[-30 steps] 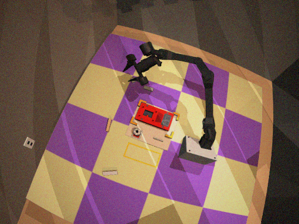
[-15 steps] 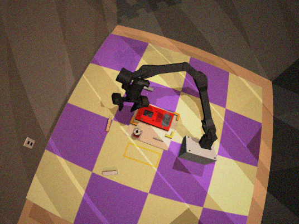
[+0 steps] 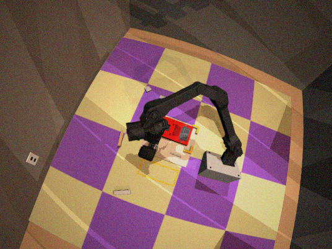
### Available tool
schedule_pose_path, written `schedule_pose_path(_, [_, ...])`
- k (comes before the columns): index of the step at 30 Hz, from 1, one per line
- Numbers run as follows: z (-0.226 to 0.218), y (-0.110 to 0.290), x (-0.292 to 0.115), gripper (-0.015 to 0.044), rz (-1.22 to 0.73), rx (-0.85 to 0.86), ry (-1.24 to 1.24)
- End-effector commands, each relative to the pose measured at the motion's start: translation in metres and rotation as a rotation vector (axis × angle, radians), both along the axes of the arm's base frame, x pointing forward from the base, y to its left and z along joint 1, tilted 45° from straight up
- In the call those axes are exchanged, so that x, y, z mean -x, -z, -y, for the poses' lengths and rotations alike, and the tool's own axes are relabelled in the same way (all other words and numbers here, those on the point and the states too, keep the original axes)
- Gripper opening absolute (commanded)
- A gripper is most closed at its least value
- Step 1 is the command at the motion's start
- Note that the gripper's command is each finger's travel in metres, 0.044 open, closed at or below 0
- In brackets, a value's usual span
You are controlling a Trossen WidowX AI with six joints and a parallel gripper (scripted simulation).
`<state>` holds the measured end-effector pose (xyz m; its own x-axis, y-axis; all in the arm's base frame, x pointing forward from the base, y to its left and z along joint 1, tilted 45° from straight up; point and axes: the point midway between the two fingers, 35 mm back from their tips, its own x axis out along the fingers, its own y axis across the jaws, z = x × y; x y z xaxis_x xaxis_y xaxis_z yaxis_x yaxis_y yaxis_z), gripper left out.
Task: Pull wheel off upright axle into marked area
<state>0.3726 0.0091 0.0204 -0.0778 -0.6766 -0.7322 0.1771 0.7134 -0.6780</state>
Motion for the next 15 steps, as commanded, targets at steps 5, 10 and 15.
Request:
schedule_pose_path(5, [0.004,0.000,0.003,0.0300,-0.039,0.027,-0.026])
schedule_pose_path(10, [0.010,-0.005,-0.003,0.0300,-0.038,0.027,-0.026])
schedule_pose_path(15, [0.015,0.000,-0.003,0.0300,-0.038,0.027,-0.026])
